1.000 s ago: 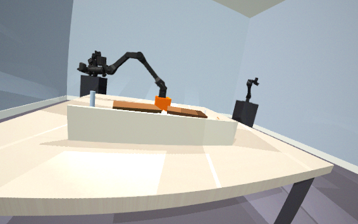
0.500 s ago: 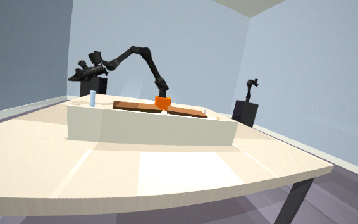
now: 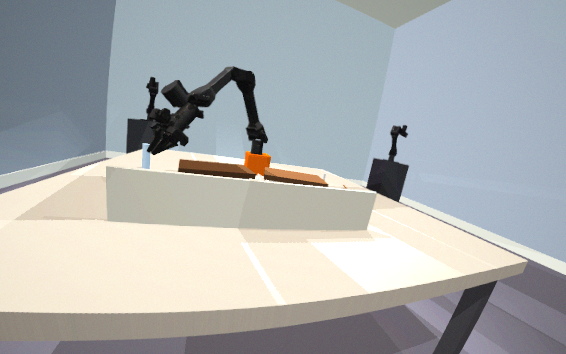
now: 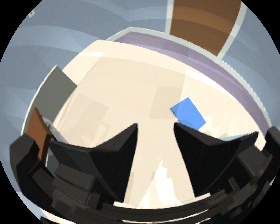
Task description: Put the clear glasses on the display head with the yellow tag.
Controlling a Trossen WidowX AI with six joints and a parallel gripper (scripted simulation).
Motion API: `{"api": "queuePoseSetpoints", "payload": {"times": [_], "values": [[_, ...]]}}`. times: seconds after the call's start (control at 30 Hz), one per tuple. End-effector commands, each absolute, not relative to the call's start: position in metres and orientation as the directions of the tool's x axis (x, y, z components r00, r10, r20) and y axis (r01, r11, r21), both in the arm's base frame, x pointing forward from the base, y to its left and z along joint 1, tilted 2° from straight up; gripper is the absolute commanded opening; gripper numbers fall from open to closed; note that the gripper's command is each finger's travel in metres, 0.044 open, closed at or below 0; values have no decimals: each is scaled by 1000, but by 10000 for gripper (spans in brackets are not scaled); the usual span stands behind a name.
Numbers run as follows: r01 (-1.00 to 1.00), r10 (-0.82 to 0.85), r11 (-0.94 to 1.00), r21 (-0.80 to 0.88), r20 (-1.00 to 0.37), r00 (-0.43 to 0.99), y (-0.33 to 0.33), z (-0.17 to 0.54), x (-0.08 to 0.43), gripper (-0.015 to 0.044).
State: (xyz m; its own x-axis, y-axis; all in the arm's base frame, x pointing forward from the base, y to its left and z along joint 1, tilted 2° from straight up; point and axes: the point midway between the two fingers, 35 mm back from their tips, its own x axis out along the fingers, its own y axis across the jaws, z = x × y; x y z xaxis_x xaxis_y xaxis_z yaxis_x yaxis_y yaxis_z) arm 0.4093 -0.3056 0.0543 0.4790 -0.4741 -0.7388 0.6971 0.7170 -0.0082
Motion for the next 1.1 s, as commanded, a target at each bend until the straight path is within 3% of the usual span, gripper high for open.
{"api": "queuePoseSetpoints", "payload": {"times": [0.0, 0.27, 0.57, 0.77, 0.87, 1.07], "values": [[591, -364, 807, -26, -809, 461, -241, 45, 418, 200], [318, -154, 947, -39, -926, 344, -105, 28, 410, 200], [-67, -26, 997, -31, -997, 72, 27, 23, 340, 200], [-95, -24, 995, -28, -998, 50, 38, 23, 327, 200], [-95, -24, 995, -28, -998, 50, 38, 23, 327, 121], [-95, -24, 995, -28, -998, 50, 38, 23, 327, 120]]}}
